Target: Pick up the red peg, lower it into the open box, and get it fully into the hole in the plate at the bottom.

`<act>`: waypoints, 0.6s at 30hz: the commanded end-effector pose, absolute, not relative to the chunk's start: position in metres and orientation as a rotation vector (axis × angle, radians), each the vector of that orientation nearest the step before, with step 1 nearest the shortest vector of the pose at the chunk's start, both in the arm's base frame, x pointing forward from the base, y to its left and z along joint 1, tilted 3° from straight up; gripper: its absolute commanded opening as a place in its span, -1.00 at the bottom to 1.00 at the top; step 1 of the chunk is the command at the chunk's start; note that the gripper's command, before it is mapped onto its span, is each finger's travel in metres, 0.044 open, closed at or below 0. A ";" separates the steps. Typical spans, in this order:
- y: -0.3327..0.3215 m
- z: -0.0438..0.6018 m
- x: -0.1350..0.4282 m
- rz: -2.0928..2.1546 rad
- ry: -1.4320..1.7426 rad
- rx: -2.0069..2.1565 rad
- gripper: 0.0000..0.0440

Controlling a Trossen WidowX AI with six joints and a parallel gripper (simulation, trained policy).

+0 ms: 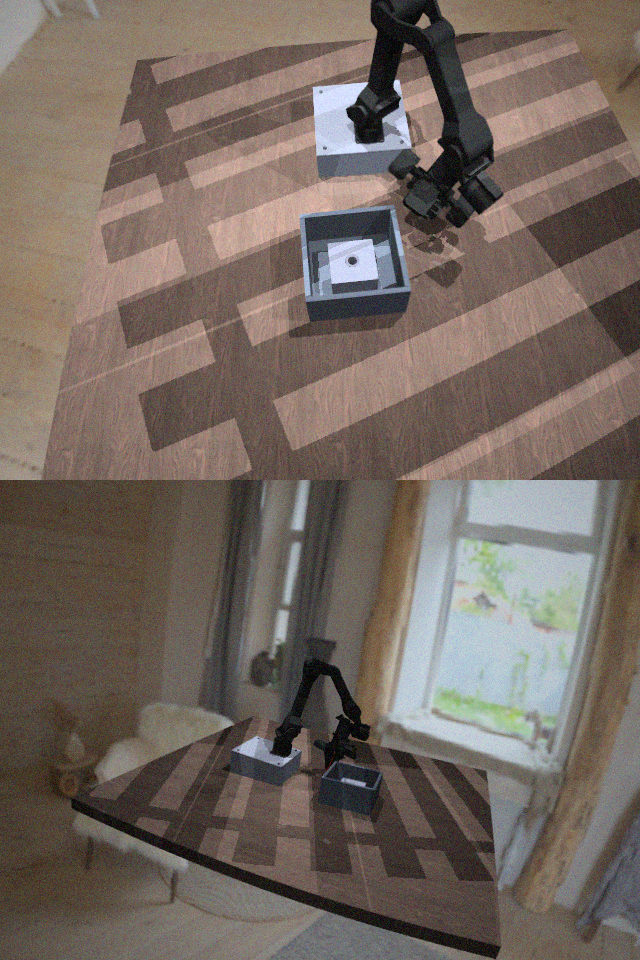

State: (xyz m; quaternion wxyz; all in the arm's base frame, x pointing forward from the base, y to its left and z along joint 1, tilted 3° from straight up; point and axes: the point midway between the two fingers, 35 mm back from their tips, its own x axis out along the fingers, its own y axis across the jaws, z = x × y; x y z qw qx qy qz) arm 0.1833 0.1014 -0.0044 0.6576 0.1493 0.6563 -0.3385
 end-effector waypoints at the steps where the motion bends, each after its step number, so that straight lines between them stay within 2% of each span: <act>1: 0.098 0.010 0.190 -0.766 1.455 0.331 -1.00; 18: 0.074 0.083 0.232 -0.802 1.306 0.380 -1.00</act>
